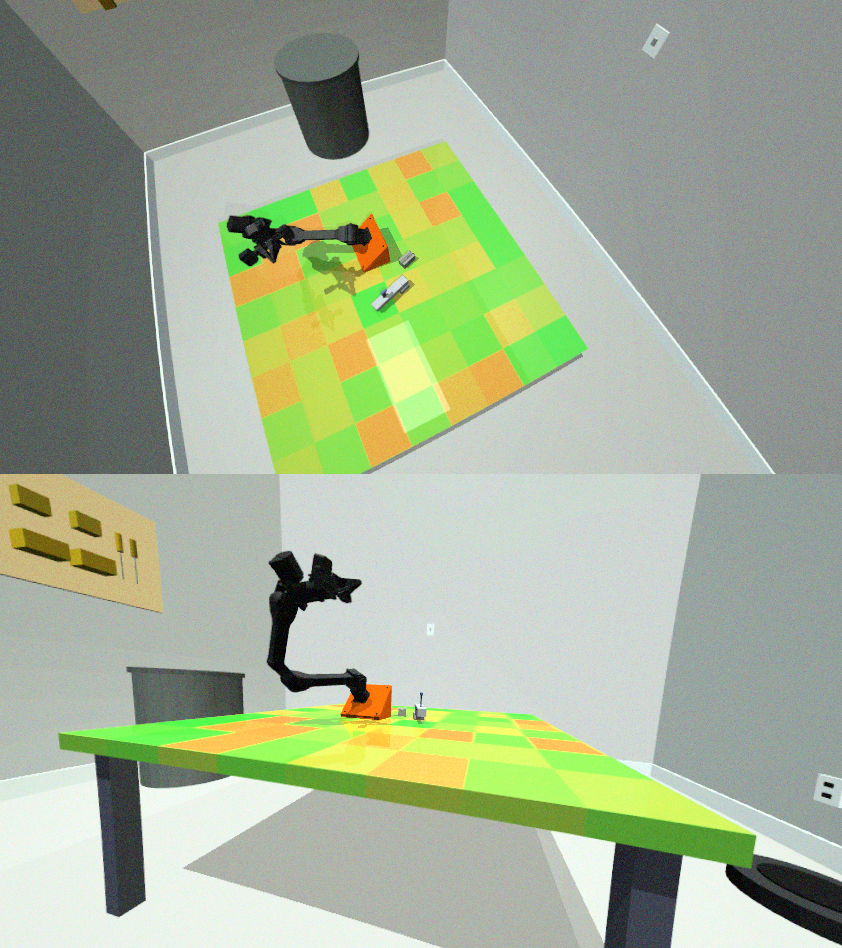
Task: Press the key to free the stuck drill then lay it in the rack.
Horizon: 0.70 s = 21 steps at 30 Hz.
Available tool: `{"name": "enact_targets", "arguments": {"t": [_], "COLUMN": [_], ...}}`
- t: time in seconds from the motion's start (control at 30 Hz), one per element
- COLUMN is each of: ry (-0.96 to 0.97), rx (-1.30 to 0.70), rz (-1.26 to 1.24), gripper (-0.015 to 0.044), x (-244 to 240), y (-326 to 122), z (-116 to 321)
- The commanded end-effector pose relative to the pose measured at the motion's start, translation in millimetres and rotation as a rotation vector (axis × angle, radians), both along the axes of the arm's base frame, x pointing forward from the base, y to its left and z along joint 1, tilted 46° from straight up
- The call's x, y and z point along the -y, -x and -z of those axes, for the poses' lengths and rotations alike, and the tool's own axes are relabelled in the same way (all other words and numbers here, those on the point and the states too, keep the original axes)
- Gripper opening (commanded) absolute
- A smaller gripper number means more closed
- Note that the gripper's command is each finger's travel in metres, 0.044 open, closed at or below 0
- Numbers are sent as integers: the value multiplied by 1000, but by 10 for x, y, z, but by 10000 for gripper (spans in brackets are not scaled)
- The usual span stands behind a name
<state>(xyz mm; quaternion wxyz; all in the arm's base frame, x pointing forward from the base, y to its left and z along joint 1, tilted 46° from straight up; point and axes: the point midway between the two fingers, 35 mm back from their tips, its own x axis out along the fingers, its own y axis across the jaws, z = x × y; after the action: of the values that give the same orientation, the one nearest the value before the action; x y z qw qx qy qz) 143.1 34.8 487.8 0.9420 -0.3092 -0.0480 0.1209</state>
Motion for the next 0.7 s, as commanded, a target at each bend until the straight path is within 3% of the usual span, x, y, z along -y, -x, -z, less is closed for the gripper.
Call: {"name": "enact_targets", "arguments": {"t": [0.0,0.33,0.67], "ry": [85,240,428], "rx": [-152,-549,-976], "rz": [53,273,625], "gripper": [0,0,0], "x": [-427,-877,-723], "y": [-346,-1122,-1574], "z": [357,1509,2963]}}
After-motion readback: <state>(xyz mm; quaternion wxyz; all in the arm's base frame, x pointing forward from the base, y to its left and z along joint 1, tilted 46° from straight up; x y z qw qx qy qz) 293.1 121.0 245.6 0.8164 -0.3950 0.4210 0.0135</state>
